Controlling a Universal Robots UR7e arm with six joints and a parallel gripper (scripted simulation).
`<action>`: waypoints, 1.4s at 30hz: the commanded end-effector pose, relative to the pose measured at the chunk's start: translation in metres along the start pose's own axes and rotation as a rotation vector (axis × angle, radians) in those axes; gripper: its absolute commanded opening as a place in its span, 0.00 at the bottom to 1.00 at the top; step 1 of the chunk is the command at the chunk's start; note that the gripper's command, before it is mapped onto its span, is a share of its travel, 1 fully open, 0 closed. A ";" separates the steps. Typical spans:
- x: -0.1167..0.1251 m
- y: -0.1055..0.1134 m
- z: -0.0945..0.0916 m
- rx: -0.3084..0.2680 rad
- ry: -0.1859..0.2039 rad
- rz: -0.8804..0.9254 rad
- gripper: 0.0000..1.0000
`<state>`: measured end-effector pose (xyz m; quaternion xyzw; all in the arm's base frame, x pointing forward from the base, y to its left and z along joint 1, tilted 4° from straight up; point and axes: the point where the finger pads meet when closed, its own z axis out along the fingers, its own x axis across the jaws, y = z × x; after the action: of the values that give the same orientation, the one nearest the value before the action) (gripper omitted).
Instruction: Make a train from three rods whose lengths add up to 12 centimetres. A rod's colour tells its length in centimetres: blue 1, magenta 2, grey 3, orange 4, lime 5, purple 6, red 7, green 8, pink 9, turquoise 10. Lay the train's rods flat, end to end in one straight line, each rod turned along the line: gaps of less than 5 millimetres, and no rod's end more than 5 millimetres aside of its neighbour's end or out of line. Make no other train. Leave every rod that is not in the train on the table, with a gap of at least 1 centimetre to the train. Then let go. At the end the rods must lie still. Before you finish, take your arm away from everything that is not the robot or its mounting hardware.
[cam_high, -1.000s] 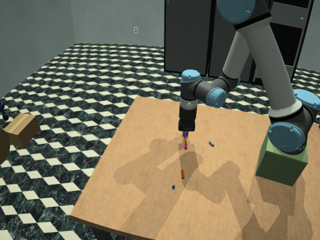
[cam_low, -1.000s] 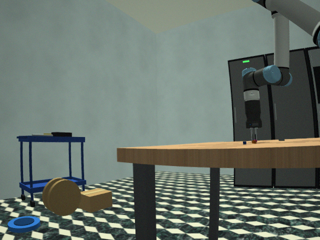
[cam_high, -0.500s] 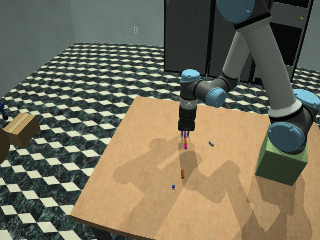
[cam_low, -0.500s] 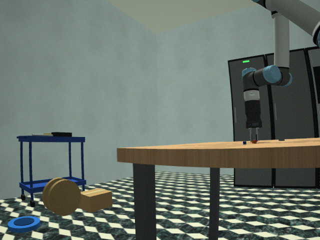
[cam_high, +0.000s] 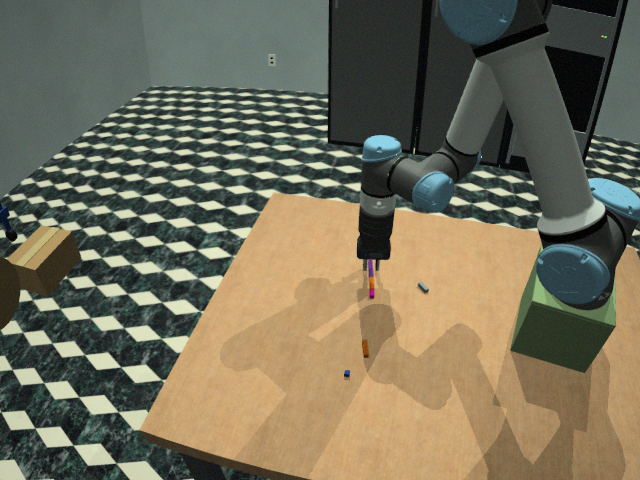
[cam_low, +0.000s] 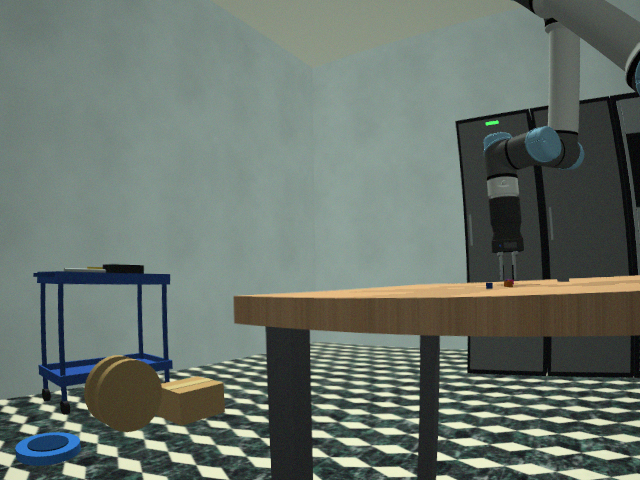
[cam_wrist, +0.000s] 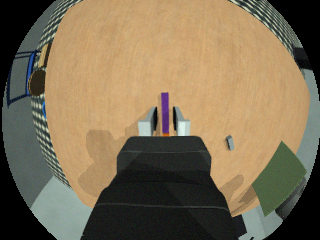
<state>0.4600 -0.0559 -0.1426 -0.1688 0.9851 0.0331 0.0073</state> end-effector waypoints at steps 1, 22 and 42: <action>0.000 0.000 -0.013 0.001 -0.001 0.000 0.54; 0.000 0.000 -0.081 0.001 -0.001 0.000 0.54; 0.000 0.000 -0.082 0.001 -0.001 0.000 1.00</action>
<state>0.4596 -0.0614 -0.0613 -0.1688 0.9851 0.0330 0.0074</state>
